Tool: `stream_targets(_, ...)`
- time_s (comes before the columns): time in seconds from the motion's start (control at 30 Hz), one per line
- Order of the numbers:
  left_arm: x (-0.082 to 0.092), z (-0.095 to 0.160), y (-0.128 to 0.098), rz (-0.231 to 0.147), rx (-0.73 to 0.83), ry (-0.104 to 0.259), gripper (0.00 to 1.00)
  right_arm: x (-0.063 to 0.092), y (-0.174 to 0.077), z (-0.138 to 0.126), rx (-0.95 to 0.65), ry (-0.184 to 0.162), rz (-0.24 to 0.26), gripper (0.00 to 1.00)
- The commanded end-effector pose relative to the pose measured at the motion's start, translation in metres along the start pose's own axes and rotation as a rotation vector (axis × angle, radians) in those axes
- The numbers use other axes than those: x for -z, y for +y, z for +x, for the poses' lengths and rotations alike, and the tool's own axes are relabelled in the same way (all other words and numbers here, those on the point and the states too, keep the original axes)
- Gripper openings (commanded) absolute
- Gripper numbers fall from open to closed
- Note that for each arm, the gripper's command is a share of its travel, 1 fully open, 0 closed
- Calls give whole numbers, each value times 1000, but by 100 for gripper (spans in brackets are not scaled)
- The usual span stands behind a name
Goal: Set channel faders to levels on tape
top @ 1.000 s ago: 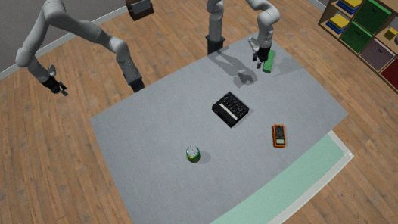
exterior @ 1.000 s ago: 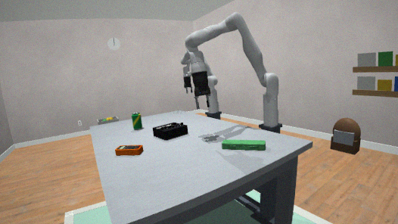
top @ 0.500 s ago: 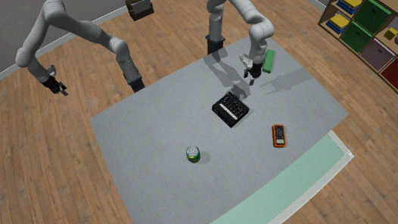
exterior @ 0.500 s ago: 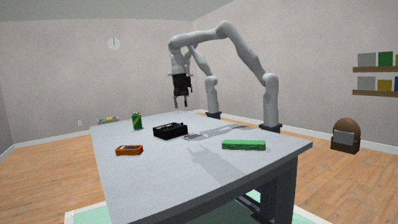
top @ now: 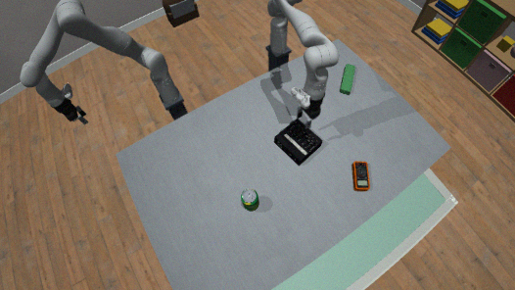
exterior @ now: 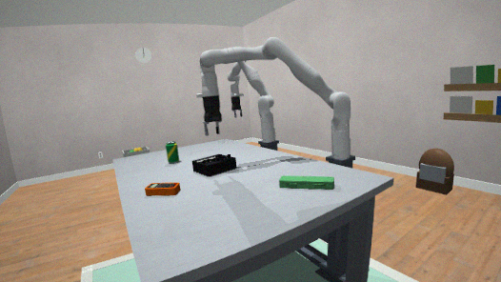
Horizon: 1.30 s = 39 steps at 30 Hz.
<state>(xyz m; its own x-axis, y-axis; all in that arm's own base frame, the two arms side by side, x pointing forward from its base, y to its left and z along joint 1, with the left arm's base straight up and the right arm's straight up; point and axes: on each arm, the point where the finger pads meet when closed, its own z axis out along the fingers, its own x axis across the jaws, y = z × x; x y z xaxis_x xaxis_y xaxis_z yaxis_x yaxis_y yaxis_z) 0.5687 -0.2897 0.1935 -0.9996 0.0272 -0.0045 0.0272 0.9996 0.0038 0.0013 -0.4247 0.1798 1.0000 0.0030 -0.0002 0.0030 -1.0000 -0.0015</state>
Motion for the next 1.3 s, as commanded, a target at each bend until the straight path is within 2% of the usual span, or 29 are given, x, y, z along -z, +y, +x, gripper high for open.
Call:
stream_targets(0.0,1,-2,-11,4,11,4,100,1,0,0,0,0,-2,100)
stream_targets(0.53,0,-2,-11,3,13,4,100,1,0,0,0,0,-2,100)
stream_targets(0.6,-11,-4,-8,-14,42,5,100,1,0,0,0,0,-2,100)
stream_targets(0.7,-47,-9,2,-72,140,1,100,1,0,0,0,0,-2,100)
stream_targets(0.77,-65,-11,8,-101,187,-3,100,1,0,0,0,0,-2,100)
stream_targets(1.27,-68,-11,10,-108,197,-5,100,1,0,0,0,0,-2,100)
